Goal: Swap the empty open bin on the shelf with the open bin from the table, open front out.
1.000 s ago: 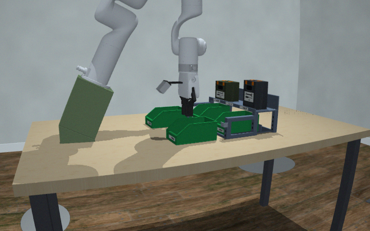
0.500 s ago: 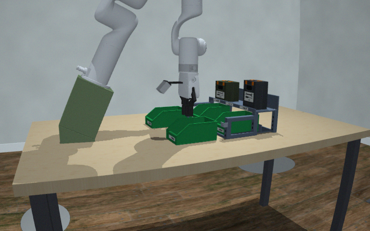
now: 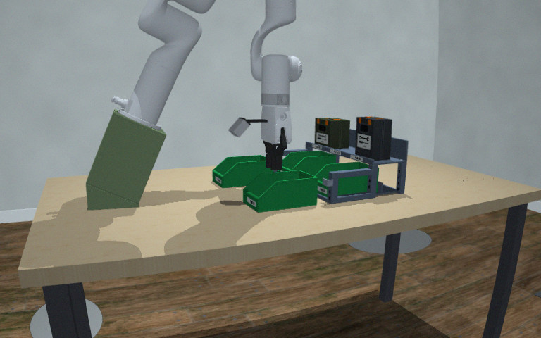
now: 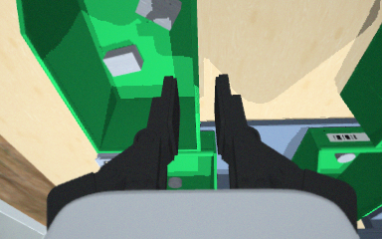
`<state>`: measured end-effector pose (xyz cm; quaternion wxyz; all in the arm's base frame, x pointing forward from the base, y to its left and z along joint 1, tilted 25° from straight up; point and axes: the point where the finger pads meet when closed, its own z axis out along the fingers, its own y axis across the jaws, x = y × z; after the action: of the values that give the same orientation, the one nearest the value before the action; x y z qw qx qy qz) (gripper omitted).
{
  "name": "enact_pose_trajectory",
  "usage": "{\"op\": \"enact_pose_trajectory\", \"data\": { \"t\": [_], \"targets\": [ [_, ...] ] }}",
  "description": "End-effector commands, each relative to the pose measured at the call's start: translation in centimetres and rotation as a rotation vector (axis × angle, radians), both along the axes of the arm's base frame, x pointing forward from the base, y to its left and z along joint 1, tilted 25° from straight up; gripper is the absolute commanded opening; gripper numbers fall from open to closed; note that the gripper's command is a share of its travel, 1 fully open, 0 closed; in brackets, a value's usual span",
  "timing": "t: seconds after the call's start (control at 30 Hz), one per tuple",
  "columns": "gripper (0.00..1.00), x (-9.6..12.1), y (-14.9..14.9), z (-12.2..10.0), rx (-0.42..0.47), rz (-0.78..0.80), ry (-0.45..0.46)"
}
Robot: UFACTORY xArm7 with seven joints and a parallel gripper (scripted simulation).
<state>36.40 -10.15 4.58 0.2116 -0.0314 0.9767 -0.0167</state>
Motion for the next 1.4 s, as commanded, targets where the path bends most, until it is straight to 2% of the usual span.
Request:
{"op": "enact_pose_trajectory", "data": {
  "t": [0.0,0.63,1.37],
  "targets": [
    [0.26,0.0,0.0,0.0,-0.001,0.0,-0.001],
    [0.26,0.2,0.0,-0.4,-0.001,0.0,-0.001],
    [0.26,1.2,-0.1,-2.5,-0.001,0.0,-0.001]
  ]
}}
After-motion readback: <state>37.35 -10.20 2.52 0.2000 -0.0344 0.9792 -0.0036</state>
